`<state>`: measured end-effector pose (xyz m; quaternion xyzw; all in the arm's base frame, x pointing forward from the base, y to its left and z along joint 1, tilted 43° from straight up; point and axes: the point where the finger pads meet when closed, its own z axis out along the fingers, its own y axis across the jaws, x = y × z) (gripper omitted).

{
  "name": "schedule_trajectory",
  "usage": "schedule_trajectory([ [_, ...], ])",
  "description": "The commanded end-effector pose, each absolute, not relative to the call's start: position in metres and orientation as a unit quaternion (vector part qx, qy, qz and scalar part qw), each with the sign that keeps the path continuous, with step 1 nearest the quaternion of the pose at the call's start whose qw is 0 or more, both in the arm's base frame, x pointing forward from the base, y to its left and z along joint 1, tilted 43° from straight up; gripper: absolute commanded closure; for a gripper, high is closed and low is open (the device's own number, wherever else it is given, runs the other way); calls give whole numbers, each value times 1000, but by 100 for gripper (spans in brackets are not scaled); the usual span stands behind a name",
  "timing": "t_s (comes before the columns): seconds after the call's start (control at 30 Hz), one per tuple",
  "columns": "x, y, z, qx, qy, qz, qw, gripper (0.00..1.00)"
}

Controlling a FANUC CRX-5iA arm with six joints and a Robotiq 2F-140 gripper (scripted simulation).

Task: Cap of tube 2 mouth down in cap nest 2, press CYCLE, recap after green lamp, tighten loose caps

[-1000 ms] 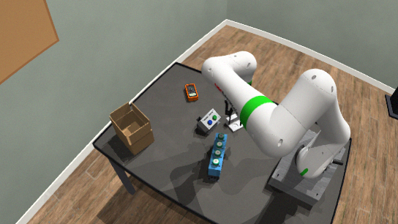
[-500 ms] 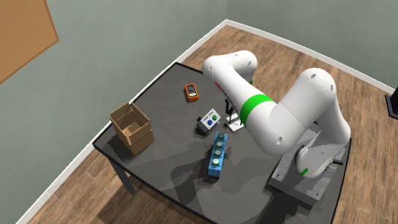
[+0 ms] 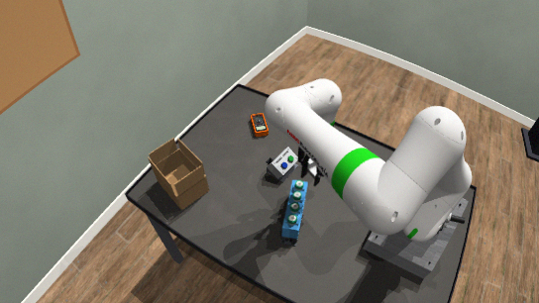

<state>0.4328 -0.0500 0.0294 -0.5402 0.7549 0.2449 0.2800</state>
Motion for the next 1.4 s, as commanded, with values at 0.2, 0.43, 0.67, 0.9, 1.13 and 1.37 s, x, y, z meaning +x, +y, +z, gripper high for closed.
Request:
schedule_trajectory([
  [0.2, 442, 3, 80, -532, 765, 244, 268, 59],
  [0.43, 446, 30, 106, -532, 765, 244, 268, 59],
  [0.67, 447, 36, 99, -532, 765, 244, 268, 59],
  [0.9, 451, 50, 83, -532, 765, 244, 268, 59],
  [1.13, 451, 54, 79, -532, 765, 244, 268, 59],
  [1.37, 452, 56, 77, -532, 765, 244, 268, 59],
])
